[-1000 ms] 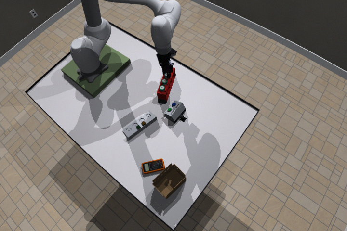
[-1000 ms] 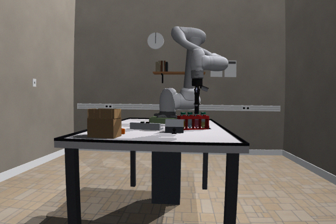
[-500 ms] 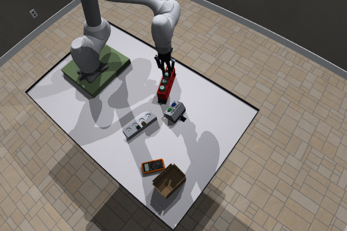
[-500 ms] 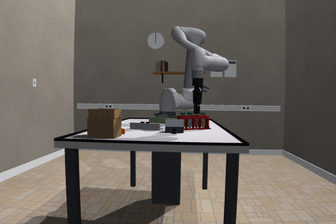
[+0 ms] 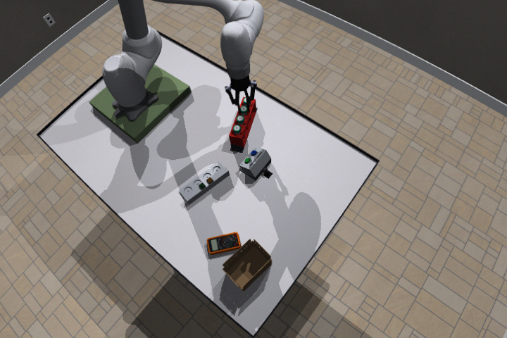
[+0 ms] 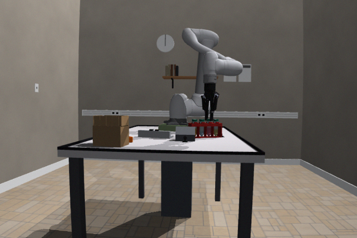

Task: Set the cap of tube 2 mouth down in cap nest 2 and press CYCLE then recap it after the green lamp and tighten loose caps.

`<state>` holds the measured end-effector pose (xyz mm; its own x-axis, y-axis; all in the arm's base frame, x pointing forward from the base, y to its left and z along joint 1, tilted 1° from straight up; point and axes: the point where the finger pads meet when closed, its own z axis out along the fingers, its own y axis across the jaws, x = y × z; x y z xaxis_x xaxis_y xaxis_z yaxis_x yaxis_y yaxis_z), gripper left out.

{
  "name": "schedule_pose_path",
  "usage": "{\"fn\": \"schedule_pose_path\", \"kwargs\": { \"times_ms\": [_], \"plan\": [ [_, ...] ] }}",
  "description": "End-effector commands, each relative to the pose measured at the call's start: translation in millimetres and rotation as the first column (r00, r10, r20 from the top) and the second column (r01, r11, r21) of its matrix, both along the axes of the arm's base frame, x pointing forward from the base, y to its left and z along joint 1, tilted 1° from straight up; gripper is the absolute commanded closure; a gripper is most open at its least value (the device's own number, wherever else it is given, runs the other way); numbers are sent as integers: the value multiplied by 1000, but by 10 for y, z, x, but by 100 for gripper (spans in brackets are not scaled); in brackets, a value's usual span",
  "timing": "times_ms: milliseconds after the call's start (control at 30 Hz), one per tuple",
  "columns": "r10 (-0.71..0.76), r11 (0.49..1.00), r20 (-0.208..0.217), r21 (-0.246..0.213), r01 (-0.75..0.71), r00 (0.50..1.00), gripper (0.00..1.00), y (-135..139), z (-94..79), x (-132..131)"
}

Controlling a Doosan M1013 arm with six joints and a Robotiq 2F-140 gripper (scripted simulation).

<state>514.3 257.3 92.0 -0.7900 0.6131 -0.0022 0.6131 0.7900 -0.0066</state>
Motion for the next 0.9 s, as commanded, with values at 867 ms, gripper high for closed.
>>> {"fn": "schedule_pose_path", "kwargs": {
  "times_ms": [867],
  "plan": [
    [-547, 837, -11, 8, 547, 837, 59, 2, 5, 4]
  ]
}}
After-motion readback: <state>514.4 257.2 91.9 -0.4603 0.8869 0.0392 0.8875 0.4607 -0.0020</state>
